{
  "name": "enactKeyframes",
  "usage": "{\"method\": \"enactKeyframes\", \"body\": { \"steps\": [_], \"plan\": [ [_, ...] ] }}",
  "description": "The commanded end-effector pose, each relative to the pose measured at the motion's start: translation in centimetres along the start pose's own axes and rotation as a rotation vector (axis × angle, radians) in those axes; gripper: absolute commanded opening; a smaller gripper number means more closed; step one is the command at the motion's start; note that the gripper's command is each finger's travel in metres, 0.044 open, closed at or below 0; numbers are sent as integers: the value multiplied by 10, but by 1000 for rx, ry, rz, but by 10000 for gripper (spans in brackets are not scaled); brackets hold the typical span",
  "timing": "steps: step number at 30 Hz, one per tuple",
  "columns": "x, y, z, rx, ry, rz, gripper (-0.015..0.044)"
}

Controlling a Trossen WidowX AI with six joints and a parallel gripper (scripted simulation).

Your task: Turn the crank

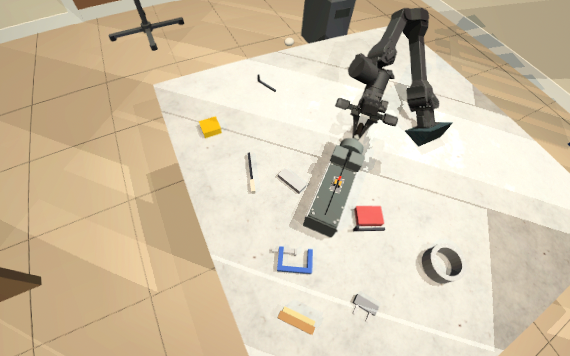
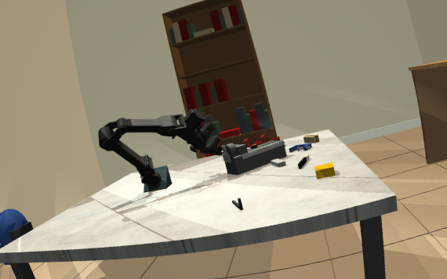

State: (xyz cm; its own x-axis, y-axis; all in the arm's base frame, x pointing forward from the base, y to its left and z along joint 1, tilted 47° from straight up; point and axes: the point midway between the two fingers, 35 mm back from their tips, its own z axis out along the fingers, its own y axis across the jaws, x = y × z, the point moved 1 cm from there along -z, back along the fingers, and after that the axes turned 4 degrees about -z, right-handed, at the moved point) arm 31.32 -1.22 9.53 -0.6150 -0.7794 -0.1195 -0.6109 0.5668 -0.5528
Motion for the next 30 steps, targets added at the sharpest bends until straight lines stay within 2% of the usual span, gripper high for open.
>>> {"method": "enactKeyframes", "body": {
  "steps": [1,30],
  "plan": [
    [0,-9,-1,23,1,12,0],
    [3,-14,2,23,1,12,0]
  ]
}}
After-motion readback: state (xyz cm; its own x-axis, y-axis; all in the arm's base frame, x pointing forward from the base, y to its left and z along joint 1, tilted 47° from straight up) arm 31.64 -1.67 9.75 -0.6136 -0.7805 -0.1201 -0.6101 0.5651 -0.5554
